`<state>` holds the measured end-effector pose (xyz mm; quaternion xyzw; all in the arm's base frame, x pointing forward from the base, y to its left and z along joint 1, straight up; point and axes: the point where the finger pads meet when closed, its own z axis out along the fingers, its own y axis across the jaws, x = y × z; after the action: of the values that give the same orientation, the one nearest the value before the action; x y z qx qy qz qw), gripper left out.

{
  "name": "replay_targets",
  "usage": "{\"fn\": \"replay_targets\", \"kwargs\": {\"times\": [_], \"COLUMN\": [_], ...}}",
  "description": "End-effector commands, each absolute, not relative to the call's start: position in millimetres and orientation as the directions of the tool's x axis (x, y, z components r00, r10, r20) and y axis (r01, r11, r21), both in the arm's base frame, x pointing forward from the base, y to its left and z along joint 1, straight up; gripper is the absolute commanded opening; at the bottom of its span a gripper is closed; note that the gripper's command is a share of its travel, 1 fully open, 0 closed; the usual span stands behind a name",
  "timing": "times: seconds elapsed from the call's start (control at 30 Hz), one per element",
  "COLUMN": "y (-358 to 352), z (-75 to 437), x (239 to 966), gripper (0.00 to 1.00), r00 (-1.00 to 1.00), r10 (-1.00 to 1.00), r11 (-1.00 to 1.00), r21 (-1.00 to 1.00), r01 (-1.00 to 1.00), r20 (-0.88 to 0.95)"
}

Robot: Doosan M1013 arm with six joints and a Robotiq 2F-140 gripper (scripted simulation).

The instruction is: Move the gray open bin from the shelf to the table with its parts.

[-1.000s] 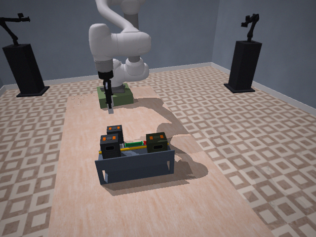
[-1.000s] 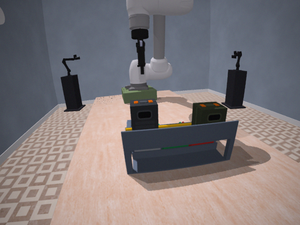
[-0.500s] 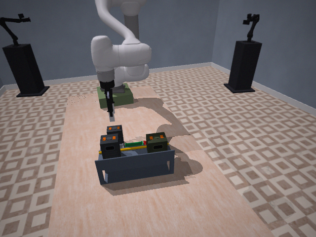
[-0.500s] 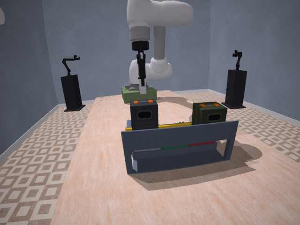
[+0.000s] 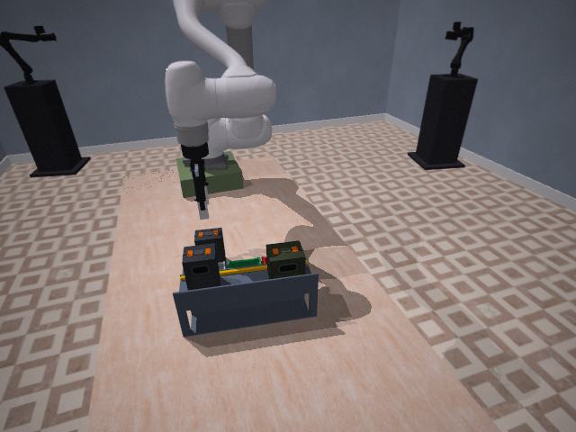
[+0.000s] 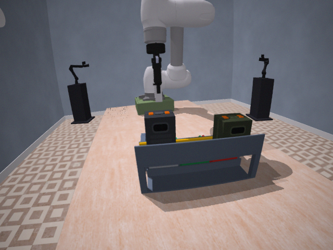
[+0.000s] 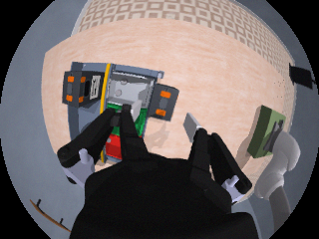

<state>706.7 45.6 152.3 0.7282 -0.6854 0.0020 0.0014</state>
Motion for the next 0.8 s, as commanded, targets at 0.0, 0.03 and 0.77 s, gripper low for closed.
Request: {"fn": "replay_targets", "kwargs": {"times": [0.0, 0.03, 0.77], "y": [45.6, 45.6, 45.6], "z": [152.6, 152.6, 158.7], "x": [706.6, 706.6, 706.6], "gripper": [0.57, 0.57, 0.57], "r00": [0.060, 0.060, 0.060], "r10": [-0.998, -0.998, -0.998], "r11": [-0.060, -0.060, -0.060], "r21": [-0.001, -0.001, -0.001], "r01": [-0.998, -0.998, -0.998], "r20": [0.005, 0.005, 0.005]}}
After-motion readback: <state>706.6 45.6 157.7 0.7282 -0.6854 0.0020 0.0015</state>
